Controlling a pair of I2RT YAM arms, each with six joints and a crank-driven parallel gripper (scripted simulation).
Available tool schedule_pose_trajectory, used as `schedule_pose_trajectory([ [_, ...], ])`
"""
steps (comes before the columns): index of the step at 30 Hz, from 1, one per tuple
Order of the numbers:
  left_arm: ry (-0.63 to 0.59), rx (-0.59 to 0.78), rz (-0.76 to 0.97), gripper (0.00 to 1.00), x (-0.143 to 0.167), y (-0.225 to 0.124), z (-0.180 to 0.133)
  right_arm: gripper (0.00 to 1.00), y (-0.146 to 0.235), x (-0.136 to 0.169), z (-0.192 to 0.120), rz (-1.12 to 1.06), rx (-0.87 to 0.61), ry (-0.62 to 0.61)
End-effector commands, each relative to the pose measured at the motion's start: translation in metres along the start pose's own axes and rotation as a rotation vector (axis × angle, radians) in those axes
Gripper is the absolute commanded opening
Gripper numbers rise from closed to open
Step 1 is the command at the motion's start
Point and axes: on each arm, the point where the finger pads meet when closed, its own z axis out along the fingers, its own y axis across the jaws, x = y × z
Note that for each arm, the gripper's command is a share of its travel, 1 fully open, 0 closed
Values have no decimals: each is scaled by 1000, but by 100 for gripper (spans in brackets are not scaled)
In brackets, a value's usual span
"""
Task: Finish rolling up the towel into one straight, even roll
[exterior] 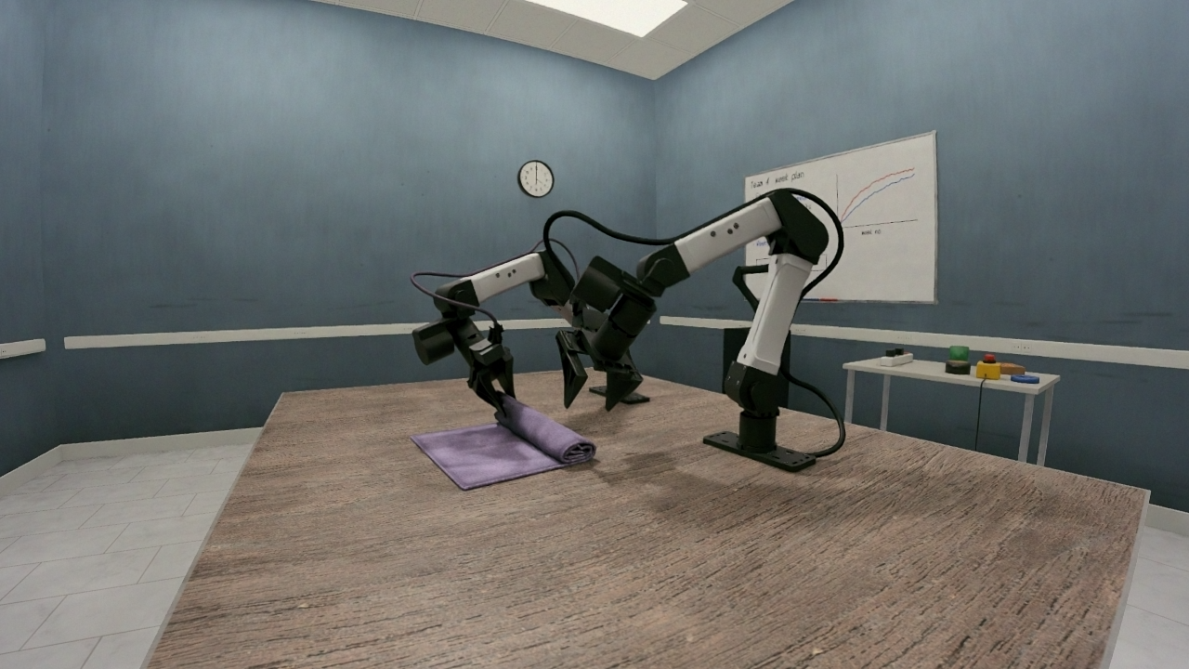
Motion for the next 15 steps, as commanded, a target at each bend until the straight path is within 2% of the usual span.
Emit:
schedule_pose_trajectory([
  [1,-3,-149,36,98,-7,24,3,29,2,3,3,48,-142,7],
  [8,-22,-106,87,98,-11,50,-7,29,-2,8,9,48,-142,7],
  [15,-23,-104,90,98,-6,49,0,29,-2,8,10,48,-142,7],
])
